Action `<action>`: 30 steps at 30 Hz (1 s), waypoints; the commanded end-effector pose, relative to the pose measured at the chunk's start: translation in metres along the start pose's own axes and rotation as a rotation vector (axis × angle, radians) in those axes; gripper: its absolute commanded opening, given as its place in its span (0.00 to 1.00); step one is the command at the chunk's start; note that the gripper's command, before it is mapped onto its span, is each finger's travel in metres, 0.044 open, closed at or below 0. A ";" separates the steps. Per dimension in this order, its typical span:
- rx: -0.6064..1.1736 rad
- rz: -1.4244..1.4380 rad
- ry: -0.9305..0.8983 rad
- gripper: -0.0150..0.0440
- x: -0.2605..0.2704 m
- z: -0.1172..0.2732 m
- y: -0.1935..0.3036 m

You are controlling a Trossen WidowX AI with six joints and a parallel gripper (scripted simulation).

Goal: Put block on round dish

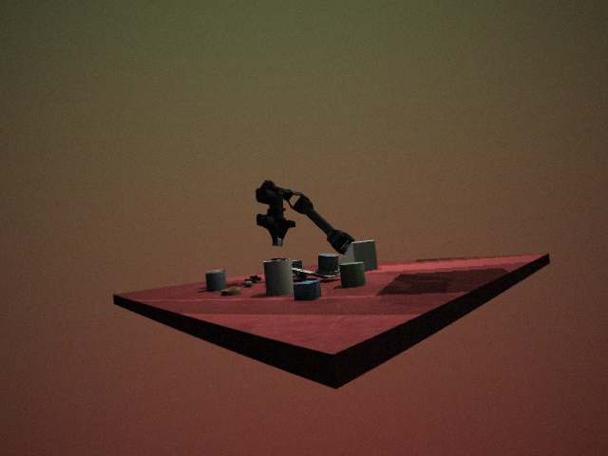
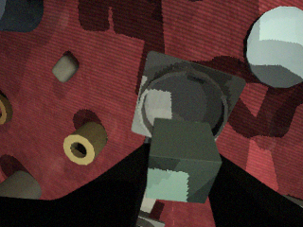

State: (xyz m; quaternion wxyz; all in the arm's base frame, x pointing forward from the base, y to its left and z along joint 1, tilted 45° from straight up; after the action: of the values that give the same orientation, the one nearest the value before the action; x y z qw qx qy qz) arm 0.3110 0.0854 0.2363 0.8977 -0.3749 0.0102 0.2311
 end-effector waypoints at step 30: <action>0.008 -0.062 0.072 0.25 -0.126 -0.065 -0.066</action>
State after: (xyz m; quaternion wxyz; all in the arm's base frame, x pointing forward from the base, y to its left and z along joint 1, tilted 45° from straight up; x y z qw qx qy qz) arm 0.2496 -0.0355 0.2593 0.9059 -0.3744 0.0277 0.1958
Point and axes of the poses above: the point midway between the two fingers, 35 mm back from their tips, its own z axis back along the fingers, its own x axis across the jaws, y = z × x, the point moved 8 cm from there along z, back along the fingers, and after that the axes turned 6 degrees about z, right-handed, at the moved point
